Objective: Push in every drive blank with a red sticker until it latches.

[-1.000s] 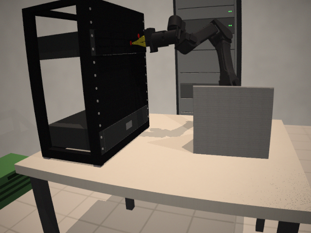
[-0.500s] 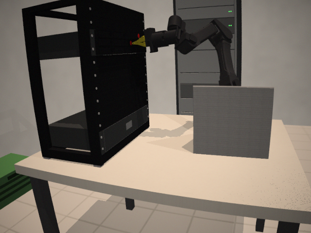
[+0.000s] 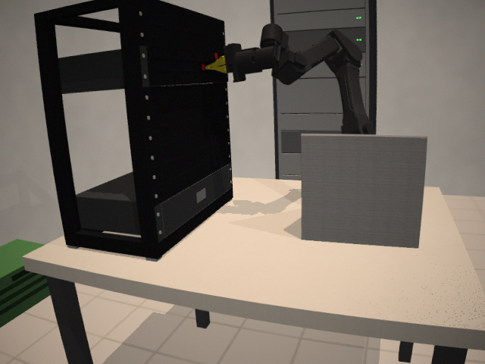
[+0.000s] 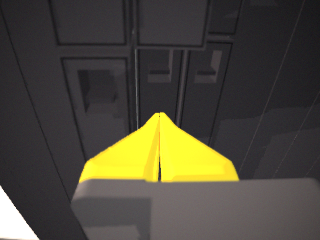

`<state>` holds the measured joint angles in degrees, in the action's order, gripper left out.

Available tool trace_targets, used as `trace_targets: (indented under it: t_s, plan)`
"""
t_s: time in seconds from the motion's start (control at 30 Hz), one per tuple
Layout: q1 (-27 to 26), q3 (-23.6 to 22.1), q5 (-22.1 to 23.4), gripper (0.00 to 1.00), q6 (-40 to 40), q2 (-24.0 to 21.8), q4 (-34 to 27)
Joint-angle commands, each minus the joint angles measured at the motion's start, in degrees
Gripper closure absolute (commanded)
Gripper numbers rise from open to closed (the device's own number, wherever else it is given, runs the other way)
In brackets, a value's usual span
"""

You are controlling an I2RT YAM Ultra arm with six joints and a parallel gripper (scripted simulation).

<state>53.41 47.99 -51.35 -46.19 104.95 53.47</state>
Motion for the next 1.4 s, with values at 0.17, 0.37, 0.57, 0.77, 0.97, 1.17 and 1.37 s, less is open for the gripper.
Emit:
trace_targets:
  t_s: [0.17,0.37,0.57,0.77,0.97,1.17,1.37]
  plan:
    - [0.3,4.1,4.6,1.00,0.9,0.6,1.4]
    - [0.3,4.1,4.6,1.00,0.9,0.6,1.4]
    - [0.3,4.1,4.6,1.00,0.9,0.6,1.4]
    - [1.2,3.7,4.4,1.00,0.8,0.4,1.5]
    - [3.0,1.4,2.6,1.00,0.6,-3.4,1.9]
    - [9.7,-7.5,-4.7,1.00,0.2,-8.5,2.9]
    - [15.6,-11.4,-10.6,1.00,0.4,-12.1,3.4]
